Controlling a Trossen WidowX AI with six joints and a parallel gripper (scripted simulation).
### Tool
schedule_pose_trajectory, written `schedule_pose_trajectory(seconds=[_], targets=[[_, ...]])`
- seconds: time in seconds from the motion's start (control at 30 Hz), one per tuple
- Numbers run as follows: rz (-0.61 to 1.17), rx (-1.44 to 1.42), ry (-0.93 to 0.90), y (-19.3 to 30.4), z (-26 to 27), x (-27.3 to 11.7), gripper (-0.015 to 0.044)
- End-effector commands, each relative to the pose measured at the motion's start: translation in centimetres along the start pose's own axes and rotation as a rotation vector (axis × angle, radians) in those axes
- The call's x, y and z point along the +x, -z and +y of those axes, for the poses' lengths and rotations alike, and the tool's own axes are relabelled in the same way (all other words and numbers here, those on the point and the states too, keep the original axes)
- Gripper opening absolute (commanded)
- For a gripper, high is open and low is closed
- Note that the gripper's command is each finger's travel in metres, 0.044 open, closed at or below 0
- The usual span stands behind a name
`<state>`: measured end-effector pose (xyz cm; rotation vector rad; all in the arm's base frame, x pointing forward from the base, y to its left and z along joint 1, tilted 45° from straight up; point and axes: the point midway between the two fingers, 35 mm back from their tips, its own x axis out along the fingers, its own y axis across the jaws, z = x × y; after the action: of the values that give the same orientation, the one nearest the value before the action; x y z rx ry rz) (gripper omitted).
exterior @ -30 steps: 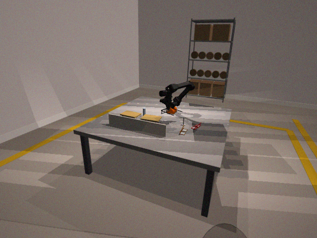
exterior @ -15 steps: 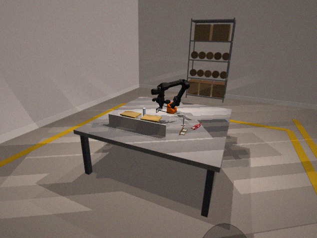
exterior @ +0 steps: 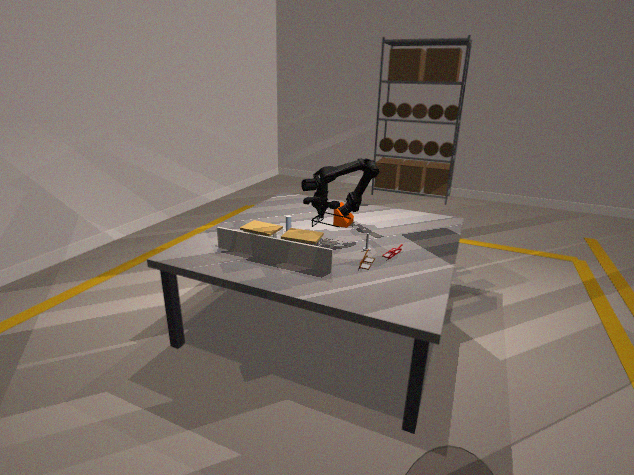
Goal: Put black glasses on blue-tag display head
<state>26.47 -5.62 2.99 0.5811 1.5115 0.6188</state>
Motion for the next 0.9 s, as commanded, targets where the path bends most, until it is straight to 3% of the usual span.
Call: schedule_pose_trajectory(seconds=[0.0,0.87], targets=[[0.0,0.007,-0.004,0.0,0.0,0.5,0.0],[-0.001,0.007,-0.003,-0.2,-0.1,2.9,0.0]])
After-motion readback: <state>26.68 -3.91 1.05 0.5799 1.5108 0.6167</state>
